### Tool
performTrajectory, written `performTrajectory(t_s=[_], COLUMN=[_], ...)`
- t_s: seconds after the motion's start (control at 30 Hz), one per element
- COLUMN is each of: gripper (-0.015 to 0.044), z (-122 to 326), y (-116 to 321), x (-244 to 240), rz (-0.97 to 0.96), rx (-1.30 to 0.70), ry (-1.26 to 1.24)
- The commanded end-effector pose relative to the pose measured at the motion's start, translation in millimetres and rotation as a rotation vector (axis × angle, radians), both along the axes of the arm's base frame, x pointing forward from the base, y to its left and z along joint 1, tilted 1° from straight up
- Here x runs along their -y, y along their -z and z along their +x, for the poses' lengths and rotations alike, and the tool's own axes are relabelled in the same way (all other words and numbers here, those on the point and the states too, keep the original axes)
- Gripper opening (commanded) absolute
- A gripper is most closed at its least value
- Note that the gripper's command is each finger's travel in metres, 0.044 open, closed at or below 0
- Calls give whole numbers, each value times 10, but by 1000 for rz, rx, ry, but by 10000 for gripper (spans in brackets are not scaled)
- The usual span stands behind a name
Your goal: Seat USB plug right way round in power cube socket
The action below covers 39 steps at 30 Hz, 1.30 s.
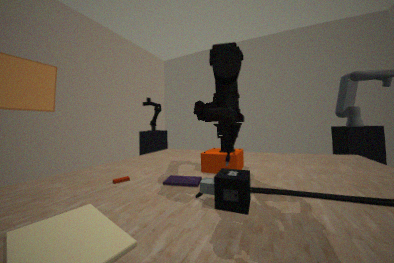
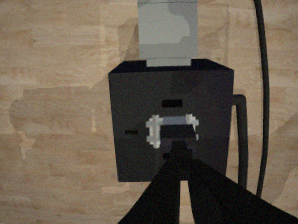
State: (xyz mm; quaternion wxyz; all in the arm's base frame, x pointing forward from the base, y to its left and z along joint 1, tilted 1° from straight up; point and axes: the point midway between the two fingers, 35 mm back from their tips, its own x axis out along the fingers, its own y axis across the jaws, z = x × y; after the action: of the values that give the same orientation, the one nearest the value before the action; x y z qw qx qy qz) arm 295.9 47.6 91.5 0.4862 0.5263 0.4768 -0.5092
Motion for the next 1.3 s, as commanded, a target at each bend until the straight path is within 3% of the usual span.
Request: performTrajectory(t_s=[0.0, 1.27], gripper=[0, 0], z=[1, 2], y=[7, 51], x=[-11, -41], rz=[9, 42], rx=[0, 2], ry=[-3, -3])
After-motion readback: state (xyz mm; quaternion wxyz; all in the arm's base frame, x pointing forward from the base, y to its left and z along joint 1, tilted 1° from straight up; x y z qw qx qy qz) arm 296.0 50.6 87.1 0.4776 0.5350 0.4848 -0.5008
